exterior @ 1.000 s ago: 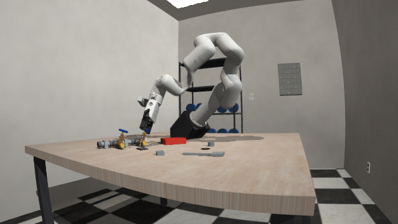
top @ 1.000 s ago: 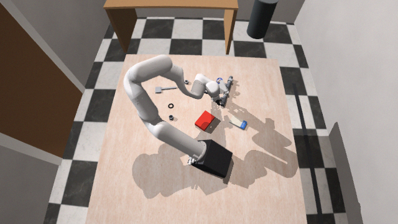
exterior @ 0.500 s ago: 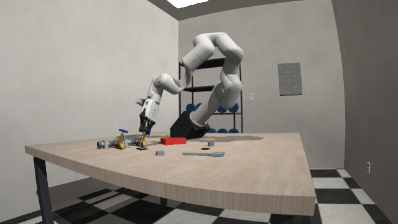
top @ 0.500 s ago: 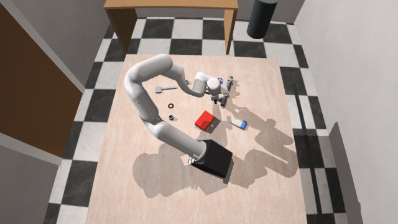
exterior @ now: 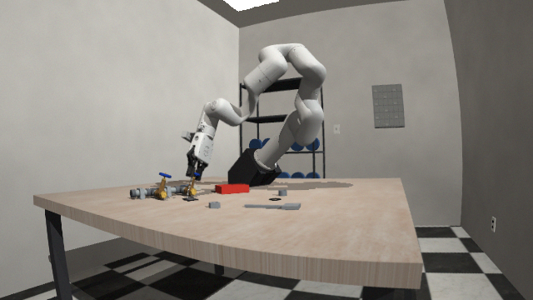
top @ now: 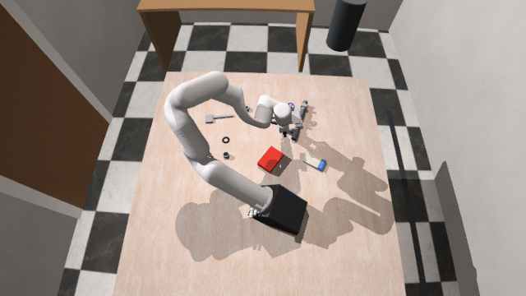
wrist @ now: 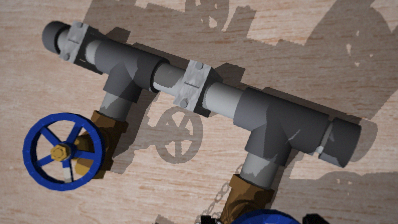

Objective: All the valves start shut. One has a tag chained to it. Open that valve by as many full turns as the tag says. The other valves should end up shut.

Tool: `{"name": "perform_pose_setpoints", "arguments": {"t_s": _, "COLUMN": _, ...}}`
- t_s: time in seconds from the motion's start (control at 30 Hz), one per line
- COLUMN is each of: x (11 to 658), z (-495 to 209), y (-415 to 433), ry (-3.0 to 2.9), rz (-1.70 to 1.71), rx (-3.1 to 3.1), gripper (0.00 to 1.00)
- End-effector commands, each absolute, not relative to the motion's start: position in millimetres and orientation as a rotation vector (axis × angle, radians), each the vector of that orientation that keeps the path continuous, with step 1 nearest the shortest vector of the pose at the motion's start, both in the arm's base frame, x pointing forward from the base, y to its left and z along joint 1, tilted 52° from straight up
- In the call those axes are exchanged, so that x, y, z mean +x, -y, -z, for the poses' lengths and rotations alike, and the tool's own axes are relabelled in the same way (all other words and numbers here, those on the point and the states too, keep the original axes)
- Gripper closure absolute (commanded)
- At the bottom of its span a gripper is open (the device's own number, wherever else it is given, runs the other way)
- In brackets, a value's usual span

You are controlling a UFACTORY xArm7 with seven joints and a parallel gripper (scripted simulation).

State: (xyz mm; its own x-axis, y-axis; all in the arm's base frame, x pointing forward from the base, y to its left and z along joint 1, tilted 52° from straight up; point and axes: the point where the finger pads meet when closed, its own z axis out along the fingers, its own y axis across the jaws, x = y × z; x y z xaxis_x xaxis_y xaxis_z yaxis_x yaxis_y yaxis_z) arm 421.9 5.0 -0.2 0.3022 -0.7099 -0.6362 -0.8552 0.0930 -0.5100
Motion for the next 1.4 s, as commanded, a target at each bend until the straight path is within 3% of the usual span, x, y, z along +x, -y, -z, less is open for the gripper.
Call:
{"name": "perform_pose_setpoints", "arguments": {"t_s": 0.0, "x": 422.7, "z": -0.2, "y": -2.8, "ry": -1.448, "rz": -0.194, "rx": -1.651, "gripper": 1.00}}
{"name": "perform_pose_setpoints", "arguments": {"t_s": 0.63, "x": 422.7, "z": -0.2, "y": -2.8, "ry": -1.277, "rz": -0.084, "rx": -1.780, "gripper": 1.00}}
{"name": "perform_pose_setpoints", "arguments": {"t_s": 1.37, "x": 422.7, "z": -0.2, "y": -2.8, "ry": -0.342, "rz": 0.430, "rx": -2.203, "gripper": 1.00}}
